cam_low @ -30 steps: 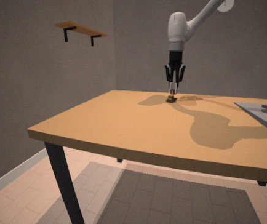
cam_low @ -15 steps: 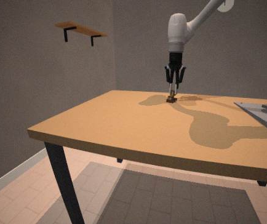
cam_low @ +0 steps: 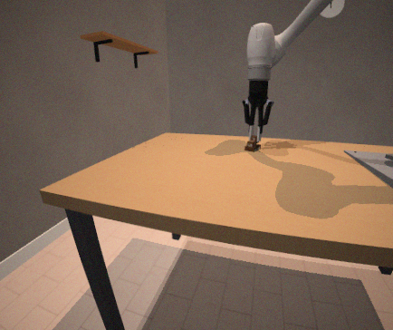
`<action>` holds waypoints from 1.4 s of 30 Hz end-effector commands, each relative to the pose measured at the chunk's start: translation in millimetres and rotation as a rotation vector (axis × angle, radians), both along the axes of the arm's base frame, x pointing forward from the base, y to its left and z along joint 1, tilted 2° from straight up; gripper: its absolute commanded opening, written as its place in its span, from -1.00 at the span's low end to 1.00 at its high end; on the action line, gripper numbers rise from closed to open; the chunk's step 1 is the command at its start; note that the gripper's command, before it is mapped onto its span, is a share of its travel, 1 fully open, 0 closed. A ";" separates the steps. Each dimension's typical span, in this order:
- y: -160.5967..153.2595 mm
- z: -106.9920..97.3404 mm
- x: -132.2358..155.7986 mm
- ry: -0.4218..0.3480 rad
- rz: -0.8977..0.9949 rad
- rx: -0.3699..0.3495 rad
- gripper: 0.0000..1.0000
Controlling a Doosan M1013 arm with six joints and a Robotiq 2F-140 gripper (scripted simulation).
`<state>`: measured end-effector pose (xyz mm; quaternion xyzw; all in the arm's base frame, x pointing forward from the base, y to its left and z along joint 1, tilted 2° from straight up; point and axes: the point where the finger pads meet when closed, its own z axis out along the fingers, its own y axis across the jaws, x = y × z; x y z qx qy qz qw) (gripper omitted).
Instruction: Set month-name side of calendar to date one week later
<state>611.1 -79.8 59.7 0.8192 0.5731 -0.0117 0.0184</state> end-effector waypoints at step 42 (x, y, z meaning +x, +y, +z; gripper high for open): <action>-0.3 -5.8 0.0 0.000 0.000 0.000 -0.51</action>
